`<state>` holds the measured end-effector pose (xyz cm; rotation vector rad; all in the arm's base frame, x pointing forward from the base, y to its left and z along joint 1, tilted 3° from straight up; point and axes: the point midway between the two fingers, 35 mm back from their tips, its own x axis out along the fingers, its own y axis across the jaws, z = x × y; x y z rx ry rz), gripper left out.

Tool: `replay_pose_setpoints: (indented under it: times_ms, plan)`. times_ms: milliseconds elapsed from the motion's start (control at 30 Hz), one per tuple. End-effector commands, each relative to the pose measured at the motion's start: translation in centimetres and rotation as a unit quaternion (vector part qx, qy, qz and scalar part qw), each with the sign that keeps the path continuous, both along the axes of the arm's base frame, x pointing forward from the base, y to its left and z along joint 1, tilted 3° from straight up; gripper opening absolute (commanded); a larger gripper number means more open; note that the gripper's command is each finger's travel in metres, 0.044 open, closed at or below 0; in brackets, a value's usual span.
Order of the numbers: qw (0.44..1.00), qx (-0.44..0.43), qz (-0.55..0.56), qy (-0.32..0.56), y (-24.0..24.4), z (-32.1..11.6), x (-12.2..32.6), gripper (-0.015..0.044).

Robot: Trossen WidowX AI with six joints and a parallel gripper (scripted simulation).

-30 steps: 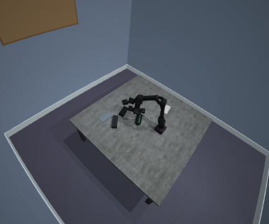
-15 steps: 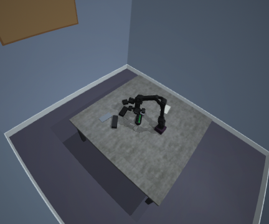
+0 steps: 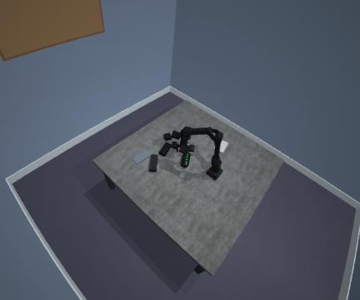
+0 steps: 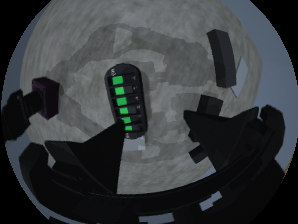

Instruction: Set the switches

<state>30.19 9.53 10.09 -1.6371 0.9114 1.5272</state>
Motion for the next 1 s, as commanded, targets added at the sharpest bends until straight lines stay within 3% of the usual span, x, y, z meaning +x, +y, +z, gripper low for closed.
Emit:
replay_pose_setpoints:
  times_ms: [0, 33, 300, 600, 967]
  plan:
    - [1.0, 0.0, 0.0, 0.0, 0.0, 0.0, 0.0, 0.044]
    - [1.0, 0.0, 0.0, 0.0, 0.0, 0.0, 0.0, 0.044]
    - [1.0, 0.0, 0.0, 0.0, 0.2, 7.7, -0.5, 0.023]
    - [1.0, 0.0, 0.0, 0.0, 0.2, 8.0, -0.6, 0.0]
    - [1.0, 0.0, 0.0, 0.0, 0.2, 8.0, -0.6, 0.0]
